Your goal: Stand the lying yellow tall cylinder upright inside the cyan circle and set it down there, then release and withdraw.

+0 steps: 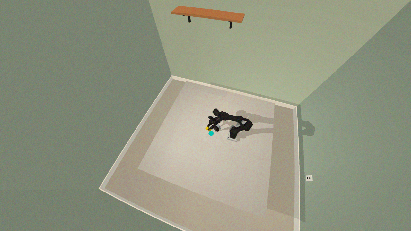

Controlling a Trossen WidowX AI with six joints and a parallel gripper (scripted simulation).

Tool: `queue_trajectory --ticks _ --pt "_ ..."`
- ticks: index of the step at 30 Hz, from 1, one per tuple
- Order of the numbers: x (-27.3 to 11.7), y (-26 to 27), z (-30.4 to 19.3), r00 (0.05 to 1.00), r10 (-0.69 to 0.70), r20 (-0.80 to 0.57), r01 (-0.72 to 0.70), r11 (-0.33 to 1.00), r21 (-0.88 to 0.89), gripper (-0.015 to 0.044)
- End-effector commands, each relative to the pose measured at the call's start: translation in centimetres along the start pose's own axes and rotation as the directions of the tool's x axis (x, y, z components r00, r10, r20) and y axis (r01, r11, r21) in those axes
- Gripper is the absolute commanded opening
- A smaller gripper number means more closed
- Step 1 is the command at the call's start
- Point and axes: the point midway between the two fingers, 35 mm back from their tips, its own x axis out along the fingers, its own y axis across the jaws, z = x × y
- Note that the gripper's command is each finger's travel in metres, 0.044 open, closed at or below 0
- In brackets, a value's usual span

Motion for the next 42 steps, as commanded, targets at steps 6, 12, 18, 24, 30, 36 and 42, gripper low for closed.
queue_trajectory --ticks 6,12,18,24,30,36,42 --pt "-0.4 0.1 0.0 0.998 0.003 0.069 -0.002 1.0 -0.023 0.0105" --pt "-0.7 0.1 0.0 0.994 0.006 0.11 -0.002 0.999 -0.033 0.0105" --pt "-1.0 0.2 0.0 0.989 0.009 0.15 -0.002 0.999 -0.045 0.0105" --pt "-1.2 0.3 -0.1 0.982 0.012 0.189 -0.001 0.998 -0.058 0.0105" --pt "-1.6 0.5 -0.2 0.974 0.016 0.227 0.001 0.997 -0.072 0.0105" --pt "-1.9 0.6 -0.2 0.965 0.02 0.263 0.003 0.996 -0.087 0.0105" --pt "-2.2 0.8 -0.3 0.954 0.025 0.298 0.006 0.995 -0.103 0.0105"
